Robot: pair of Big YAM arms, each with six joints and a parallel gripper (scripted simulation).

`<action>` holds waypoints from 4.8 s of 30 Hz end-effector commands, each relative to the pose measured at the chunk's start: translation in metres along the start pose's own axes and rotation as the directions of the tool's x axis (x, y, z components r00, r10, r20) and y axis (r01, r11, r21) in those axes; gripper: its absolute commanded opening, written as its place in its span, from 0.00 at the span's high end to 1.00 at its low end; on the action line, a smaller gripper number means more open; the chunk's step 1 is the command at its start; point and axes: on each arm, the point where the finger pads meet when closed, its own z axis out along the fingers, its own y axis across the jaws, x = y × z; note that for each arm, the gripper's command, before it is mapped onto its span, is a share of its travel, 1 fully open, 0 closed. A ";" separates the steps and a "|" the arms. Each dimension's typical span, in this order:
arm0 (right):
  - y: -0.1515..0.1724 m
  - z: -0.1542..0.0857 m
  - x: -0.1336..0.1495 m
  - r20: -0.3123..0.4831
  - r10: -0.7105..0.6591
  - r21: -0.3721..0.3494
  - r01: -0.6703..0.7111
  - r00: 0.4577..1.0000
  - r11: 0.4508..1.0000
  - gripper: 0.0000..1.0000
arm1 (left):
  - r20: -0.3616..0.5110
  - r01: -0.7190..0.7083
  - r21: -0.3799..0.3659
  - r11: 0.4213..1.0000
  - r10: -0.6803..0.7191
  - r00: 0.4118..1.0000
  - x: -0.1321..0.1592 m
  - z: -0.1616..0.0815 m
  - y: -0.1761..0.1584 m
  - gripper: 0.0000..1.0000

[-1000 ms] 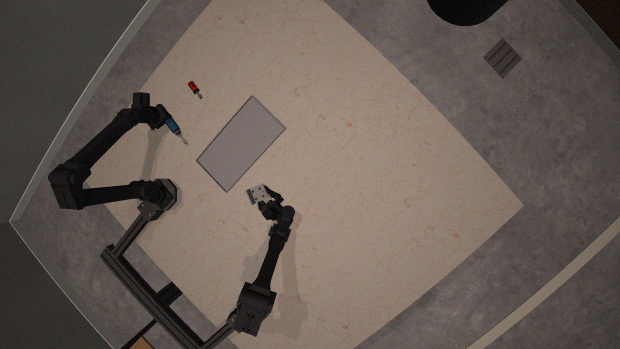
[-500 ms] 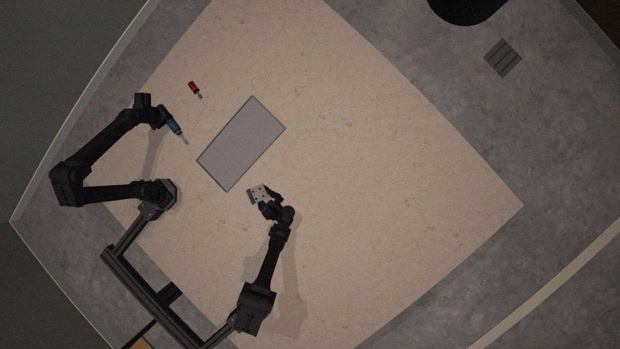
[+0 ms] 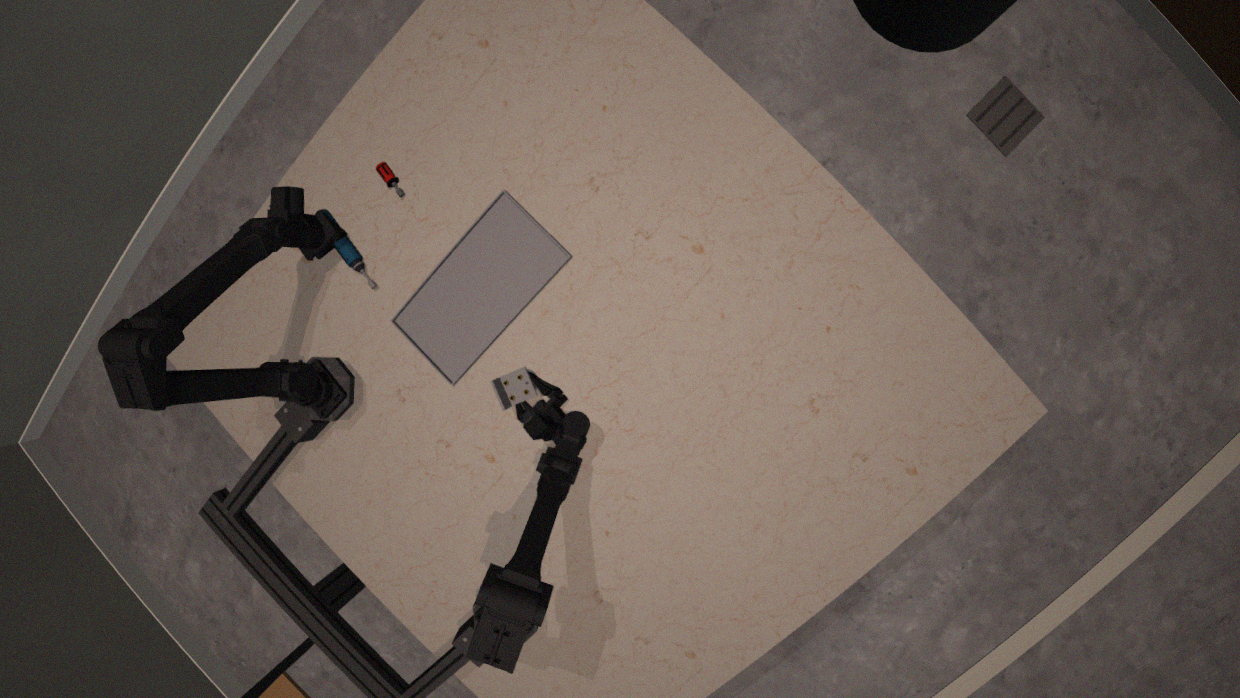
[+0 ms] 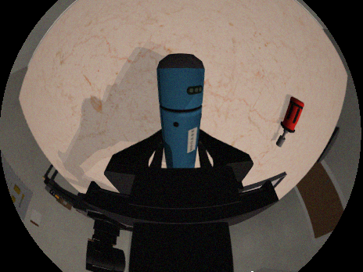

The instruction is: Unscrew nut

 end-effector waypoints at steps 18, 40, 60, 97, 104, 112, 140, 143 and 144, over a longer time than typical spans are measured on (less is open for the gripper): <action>-0.006 0.002 -0.008 0.012 -0.022 0.008 0.022 1.000 1.000 0.41 | -0.014 0.006 -0.013 1.000 -0.006 1.000 0.008 0.008 0.003 0.58; -0.006 0.002 -0.008 0.012 -0.022 0.008 0.022 1.000 1.000 0.41 | -0.010 0.006 -0.010 1.000 -0.006 1.000 0.009 0.008 0.003 0.58; -0.006 0.002 -0.008 0.012 -0.022 0.008 0.022 1.000 1.000 0.41 | 0.005 0.003 0.003 1.000 -0.003 1.000 -0.001 0.002 -0.001 0.58; -0.006 0.002 -0.008 0.012 -0.022 0.008 0.022 1.000 1.000 0.41 | 0.005 0.003 0.003 1.000 -0.003 1.000 -0.001 0.002 -0.001 0.43; -0.006 0.002 -0.008 0.012 -0.022 0.008 0.022 1.000 1.000 0.41 | 0.005 0.003 0.003 1.000 -0.003 1.000 -0.001 0.002 -0.001 0.35; -0.006 0.002 -0.008 0.012 -0.022 0.008 0.022 1.000 1.000 0.41 | 0.005 0.003 0.003 1.000 -0.003 1.000 -0.001 0.002 -0.001 0.35; -0.006 0.002 -0.008 0.012 -0.022 0.008 0.022 1.000 1.000 0.41 | 0.026 0.007 0.020 1.000 -0.008 1.000 -0.010 -0.025 -0.009 0.35; -0.006 0.002 -0.008 0.012 -0.022 0.008 0.022 1.000 1.000 0.41 | 0.027 0.008 0.020 1.000 -0.008 1.000 -0.011 -0.032 -0.009 0.35; -0.006 0.002 -0.008 0.012 -0.022 0.008 0.022 1.000 1.000 0.41 | 0.027 0.008 0.020 1.000 -0.008 1.000 -0.012 -0.034 -0.008 0.35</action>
